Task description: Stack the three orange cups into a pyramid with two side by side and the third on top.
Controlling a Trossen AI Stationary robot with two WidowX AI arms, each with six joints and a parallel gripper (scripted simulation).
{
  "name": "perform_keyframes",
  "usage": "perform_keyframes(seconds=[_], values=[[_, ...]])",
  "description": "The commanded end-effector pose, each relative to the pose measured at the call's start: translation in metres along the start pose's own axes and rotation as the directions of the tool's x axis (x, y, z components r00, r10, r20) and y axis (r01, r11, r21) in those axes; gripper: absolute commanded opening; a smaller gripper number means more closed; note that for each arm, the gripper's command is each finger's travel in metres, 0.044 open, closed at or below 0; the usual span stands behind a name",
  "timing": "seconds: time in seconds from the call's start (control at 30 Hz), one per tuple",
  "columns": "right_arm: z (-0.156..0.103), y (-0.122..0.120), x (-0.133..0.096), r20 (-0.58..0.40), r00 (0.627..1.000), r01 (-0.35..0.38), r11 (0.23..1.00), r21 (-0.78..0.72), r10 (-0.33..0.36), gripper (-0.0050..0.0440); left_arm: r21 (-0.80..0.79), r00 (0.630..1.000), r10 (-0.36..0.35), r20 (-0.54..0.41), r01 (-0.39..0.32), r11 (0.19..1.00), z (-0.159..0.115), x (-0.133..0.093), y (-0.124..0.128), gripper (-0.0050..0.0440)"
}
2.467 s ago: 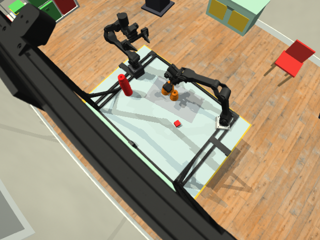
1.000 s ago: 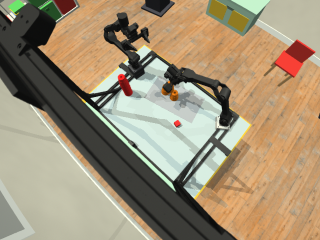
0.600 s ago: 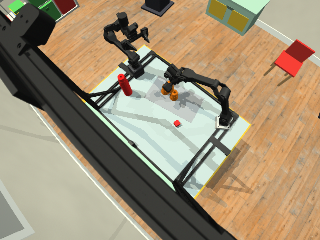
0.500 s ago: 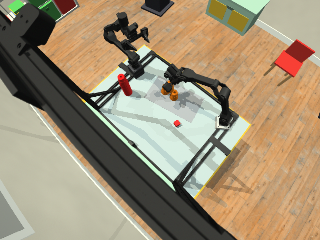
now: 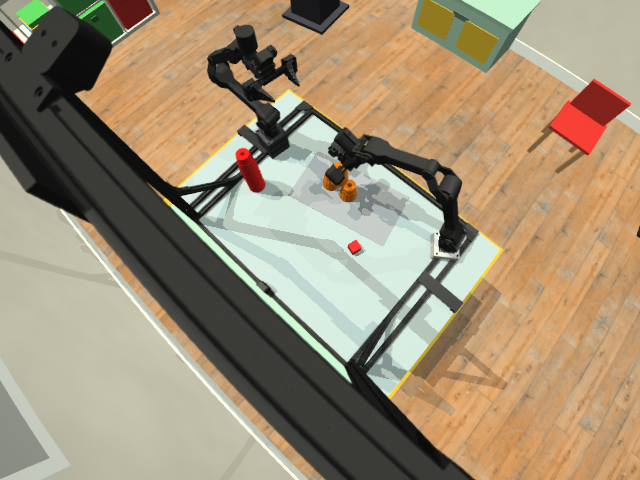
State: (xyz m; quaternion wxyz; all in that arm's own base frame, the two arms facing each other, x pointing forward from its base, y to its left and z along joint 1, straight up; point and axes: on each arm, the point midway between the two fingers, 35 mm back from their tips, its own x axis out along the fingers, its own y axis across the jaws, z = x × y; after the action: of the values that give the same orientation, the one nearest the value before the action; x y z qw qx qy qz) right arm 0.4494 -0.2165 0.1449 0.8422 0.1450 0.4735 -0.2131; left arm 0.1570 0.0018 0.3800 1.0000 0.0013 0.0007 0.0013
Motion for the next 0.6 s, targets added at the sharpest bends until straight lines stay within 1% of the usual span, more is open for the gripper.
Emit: perform_keyframes(seconds=[0.0, 0.2, 0.27, 0.57], values=[[-0.0001, 0.0005, -0.0001, -0.001, 1.0, 0.0, 1.0, -0.001, 0.0, 0.0333, -0.002, 1.0, -0.003, 0.001, 0.003, 1.0, 0.0004, 0.0001, -0.0003, 0.044], [-0.0001, 0.0005, -0.0001, -0.001, 1.0, 0.0, 1.0, -0.001, 0.0, 0.0373, -0.002, 1.0, -0.003, 0.001, 0.003, 1.0, 0.0004, 0.0001, -0.0003, 0.044], [-0.0001, 0.0005, -0.0001, -0.001, 1.0, 0.0, 1.0, -0.001, 0.0, 0.0373, -0.002, 1.0, -0.003, 0.001, 0.003, 1.0, 0.0004, 0.0001, -0.0003, 0.044], [-0.0001, 0.0005, -0.0001, -0.001, 1.0, 0.0, 1.0, -0.001, 0.0, 0.0433, -0.002, 1.0, -0.003, 0.001, 0.003, 1.0, 0.0004, 0.0001, -0.0003, 0.044]])
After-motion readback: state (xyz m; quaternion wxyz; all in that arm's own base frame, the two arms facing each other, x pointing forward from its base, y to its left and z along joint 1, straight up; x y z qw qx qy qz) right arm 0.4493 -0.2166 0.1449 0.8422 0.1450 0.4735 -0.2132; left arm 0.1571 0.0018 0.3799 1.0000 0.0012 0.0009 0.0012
